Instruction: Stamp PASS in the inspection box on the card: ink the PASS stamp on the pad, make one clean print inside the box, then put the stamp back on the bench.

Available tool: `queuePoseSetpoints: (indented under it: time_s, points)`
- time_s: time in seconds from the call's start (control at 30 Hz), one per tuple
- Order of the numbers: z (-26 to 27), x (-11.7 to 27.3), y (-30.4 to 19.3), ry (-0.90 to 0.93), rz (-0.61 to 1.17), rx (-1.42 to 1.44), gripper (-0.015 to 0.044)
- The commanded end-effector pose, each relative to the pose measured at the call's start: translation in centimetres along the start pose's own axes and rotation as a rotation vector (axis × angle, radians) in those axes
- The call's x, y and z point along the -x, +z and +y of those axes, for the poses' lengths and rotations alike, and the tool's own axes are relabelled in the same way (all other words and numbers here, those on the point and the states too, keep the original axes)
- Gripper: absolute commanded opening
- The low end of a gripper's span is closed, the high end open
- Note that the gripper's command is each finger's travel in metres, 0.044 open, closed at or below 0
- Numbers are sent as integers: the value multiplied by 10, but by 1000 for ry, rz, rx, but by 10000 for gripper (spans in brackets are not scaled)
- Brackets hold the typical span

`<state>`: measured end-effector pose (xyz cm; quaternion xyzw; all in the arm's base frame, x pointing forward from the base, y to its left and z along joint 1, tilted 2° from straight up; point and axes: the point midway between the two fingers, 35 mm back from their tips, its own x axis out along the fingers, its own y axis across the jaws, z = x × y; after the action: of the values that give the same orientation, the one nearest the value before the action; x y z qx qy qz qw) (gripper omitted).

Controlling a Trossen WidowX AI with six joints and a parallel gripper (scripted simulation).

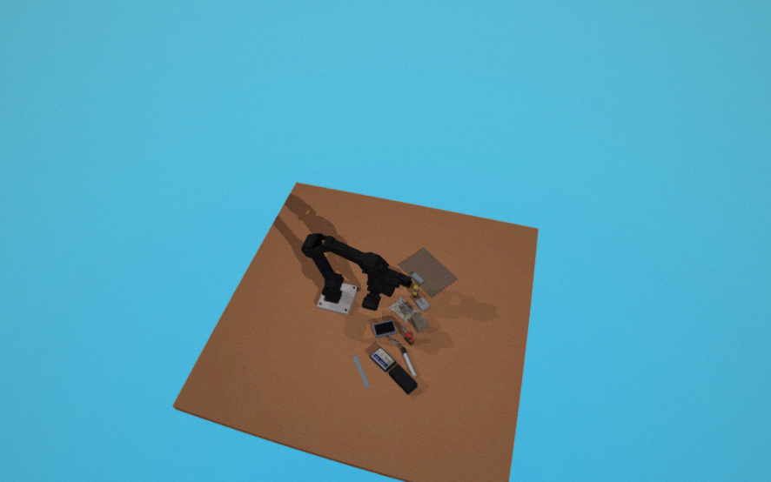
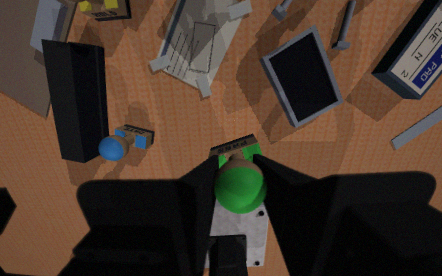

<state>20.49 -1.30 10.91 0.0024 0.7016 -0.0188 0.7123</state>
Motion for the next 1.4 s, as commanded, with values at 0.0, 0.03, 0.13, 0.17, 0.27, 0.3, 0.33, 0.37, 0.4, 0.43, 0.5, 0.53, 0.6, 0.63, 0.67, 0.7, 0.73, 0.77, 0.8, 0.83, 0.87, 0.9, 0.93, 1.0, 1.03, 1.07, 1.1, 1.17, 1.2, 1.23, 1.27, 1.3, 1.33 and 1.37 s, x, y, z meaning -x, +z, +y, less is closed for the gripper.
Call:
queuePoseSetpoints:
  time_s: [0.0, 0.03, 0.13, 0.17, 0.27, 0.3, 0.33, 0.37, 0.4, 0.43, 0.5, 0.53, 0.6, 0.63, 0.67, 0.7, 0.73, 0.77, 0.8, 0.83, 0.87, 0.9, 0.93, 1.0, 1.03, 1.07, 1.1, 1.17, 1.2, 1.23, 1.27, 1.3, 1.33, 1.37]
  points:
    - [1, 4, 2, 5, -9, -5, 0]
    - [1, 5, 2, 5, -9, -5, 0]
    - [-4, 6, 7, 5, -9, -5, 0]
    - [-8, 6, 11, 4, -10, -5, 0]
    - [-20, 8, 22, 3, -10, -5, 0]
    - [-25, 8, 25, 3, -11, -5, 0]
    - [-29, 8, 28, 3, -11, -5, 0]
    - [-33, 9, 32, 2, -11, -5, 0]
    - [-38, 9, 35, 2, -11, -5, 0]
    - [-43, 9, 38, 2, -11, -5, 0]
    - [-53, 9, 44, 1, -12, -5, 0]
    - [-58, 9, 47, 0, -12, -5, 0]
    - [-68, 8, 52, -1, -13, -5, 0]
    - [-74, 8, 55, -1, -13, -5, 0]
    - [-78, 8, 57, -1, -13, -5, 0]
    - [-81, 8, 58, -2, -13, -5, 0]
    - [-82, 8, 58, -2, -13, -5, 0]
    - [-82, 8, 58, -2, -13, -5, 0]
    - [-82, 8, 58, -2, -13, -5, 0]
    - [-82, 8, 58, -2, -13, -5, 0]
    - [-82, 8, 58, -2, -13, -5, 0]
    - [-82, 7, 58, -2, -13, -5, 0]
    - [-82, 7, 59, -2, -13, -5, 0]
    - [-82, 6, 59, -2, -13, -5, 0]
    - [-82, 5, 59, -2, -13, -5, 0]
    - [-82, 5, 59, -2, -13, -5, 0]
    - [-82, 4, 59, -2, -13, -6, 0]
    - [-82, 3, 59, -2, -13, -6, 0]
    - [-82, 2, 59, -2, -13, -6, 0]
    - [-82, 1, 59, -2, -13, -6, 0]
    - [-82, 1, 59, -2, -13, -6, 0]
    - [-82, 0, 59, -2, -13, -6, 0]
    - [-82, -1, 59, -1, -13, -6, 0]
    - [-82, -1, 59, -1, -13, -6, 0]
